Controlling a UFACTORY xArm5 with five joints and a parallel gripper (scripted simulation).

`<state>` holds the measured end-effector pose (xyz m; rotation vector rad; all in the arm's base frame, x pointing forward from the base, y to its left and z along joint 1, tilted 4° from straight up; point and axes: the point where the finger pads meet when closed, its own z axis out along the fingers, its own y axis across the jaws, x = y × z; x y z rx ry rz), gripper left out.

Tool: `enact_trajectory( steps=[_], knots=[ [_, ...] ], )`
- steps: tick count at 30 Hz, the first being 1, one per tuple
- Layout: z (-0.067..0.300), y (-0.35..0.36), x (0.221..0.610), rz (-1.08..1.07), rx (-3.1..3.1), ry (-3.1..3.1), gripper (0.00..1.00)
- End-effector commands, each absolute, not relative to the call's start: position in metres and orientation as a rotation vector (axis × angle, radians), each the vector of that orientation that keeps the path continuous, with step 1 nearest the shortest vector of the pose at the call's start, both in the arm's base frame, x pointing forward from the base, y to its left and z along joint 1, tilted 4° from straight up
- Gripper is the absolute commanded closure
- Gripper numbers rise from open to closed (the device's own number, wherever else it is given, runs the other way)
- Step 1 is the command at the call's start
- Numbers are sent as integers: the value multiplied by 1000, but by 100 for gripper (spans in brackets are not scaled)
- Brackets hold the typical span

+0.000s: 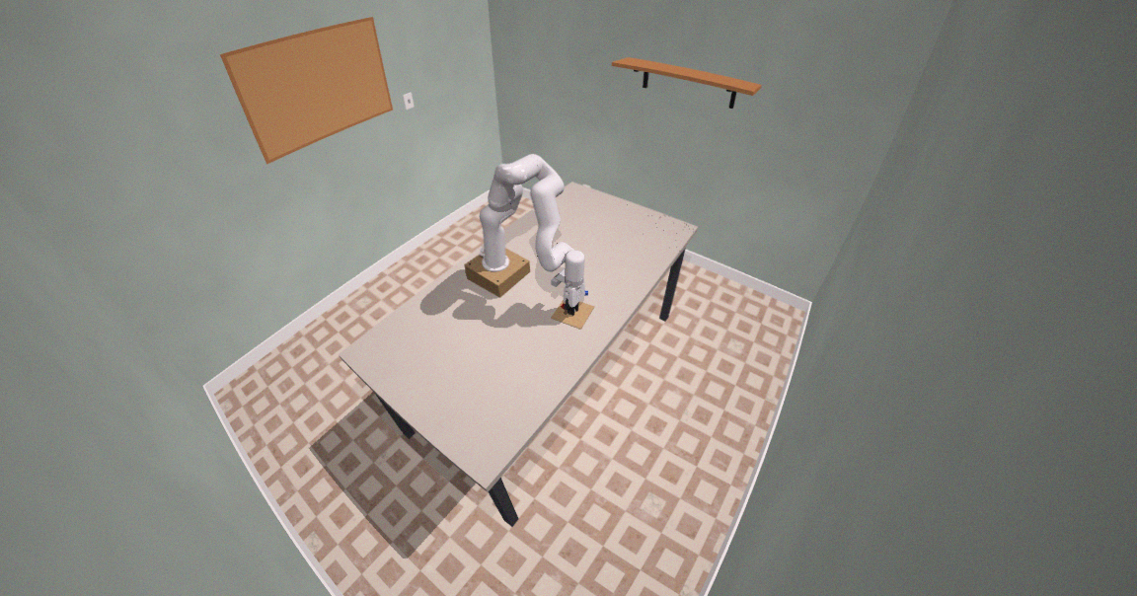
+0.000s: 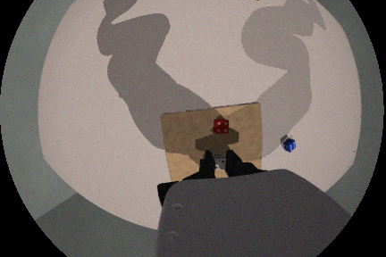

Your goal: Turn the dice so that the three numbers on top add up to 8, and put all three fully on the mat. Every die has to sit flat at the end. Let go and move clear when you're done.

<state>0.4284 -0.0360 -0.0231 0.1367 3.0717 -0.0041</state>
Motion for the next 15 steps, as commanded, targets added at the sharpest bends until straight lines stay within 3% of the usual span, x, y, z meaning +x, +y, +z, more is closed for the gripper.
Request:
enact_trajectory(
  steps=[1,15],
  knots=[
    [-22,-36,430,-4,137,3069,73],
    [-22,-36,430,-4,137,3069,69]
  ],
)
